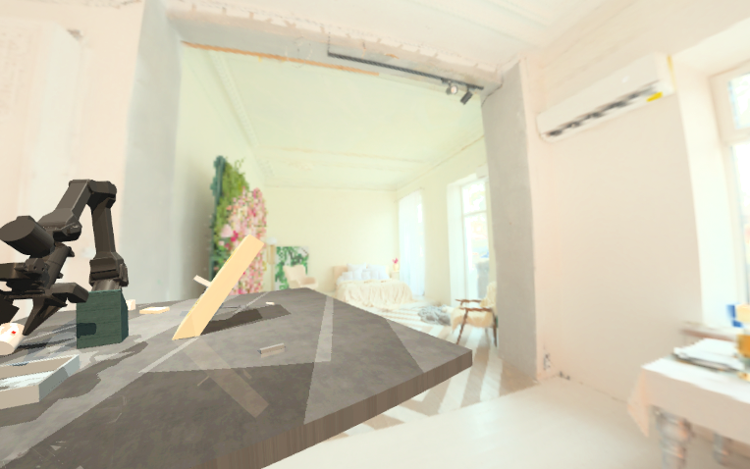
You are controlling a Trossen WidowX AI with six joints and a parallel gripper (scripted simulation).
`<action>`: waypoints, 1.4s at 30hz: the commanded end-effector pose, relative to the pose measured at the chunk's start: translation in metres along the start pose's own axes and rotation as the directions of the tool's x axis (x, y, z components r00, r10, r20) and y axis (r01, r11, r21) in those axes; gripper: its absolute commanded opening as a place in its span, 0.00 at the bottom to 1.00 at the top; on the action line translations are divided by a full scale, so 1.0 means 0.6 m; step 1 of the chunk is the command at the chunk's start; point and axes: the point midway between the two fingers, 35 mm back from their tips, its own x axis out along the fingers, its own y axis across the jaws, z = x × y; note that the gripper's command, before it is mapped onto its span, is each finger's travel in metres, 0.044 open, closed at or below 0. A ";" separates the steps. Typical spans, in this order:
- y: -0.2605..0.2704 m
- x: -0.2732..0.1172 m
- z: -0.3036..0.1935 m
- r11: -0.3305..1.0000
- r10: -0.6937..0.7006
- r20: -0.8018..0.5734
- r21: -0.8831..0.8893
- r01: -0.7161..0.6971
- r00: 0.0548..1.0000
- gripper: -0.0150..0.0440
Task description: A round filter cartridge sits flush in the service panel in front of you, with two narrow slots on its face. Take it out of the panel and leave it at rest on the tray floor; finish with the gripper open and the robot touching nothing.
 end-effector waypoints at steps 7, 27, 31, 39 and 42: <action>-0.002 0.070 -0.048 1.000 -0.005 -0.012 0.000 0.005 1.000 0.25; -0.001 0.078 -0.058 1.000 -0.002 -0.020 0.004 0.002 1.000 0.83; -0.001 0.078 -0.058 1.000 -0.002 -0.020 0.004 0.002 1.000 1.00; 0.000 0.010 -0.013 1.000 -0.001 -0.020 0.004 0.001 1.000 1.00; 0.000 -0.022 0.002 1.000 -0.001 -0.021 0.004 0.001 1.000 1.00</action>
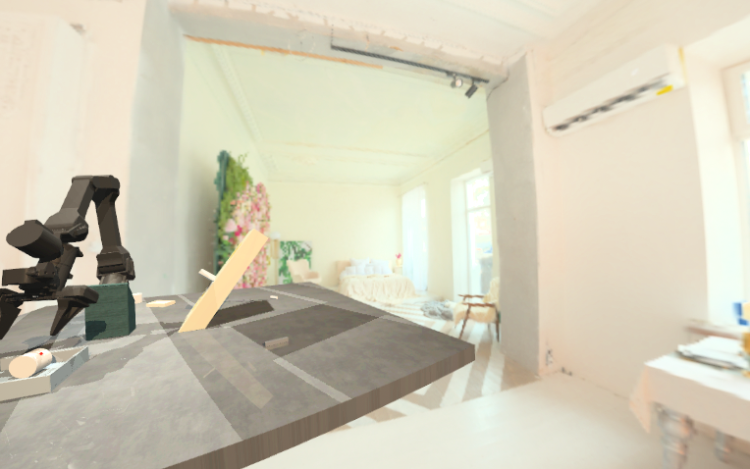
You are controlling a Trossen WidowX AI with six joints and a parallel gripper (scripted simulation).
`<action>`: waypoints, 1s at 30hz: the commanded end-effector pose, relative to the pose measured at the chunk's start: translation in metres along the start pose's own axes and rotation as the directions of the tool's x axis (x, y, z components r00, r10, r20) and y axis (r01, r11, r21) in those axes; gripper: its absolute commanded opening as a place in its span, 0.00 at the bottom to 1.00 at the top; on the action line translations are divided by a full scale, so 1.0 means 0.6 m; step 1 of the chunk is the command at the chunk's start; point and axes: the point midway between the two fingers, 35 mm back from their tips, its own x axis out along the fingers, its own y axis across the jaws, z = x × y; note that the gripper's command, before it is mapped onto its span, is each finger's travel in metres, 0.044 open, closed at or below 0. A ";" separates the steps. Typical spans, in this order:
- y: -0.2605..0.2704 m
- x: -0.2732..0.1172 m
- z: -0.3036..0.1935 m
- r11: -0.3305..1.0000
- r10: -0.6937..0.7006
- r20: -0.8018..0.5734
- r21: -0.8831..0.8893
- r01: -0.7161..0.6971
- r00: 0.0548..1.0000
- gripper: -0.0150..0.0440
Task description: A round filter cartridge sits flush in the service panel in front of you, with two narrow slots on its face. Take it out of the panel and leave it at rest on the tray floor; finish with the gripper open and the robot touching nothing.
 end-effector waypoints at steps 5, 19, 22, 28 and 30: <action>0.000 -0.029 0.028 1.000 0.000 0.035 0.004 0.000 0.999 1.00; 0.000 -0.029 0.028 1.000 0.000 0.035 0.004 0.000 0.999 1.00; 0.000 -0.029 0.028 1.000 0.000 0.035 0.004 0.000 0.999 1.00; 0.000 -0.029 0.028 1.000 0.000 0.035 0.004 0.000 0.999 1.00; 0.000 -0.029 0.028 1.000 0.000 0.035 0.004 0.000 0.999 1.00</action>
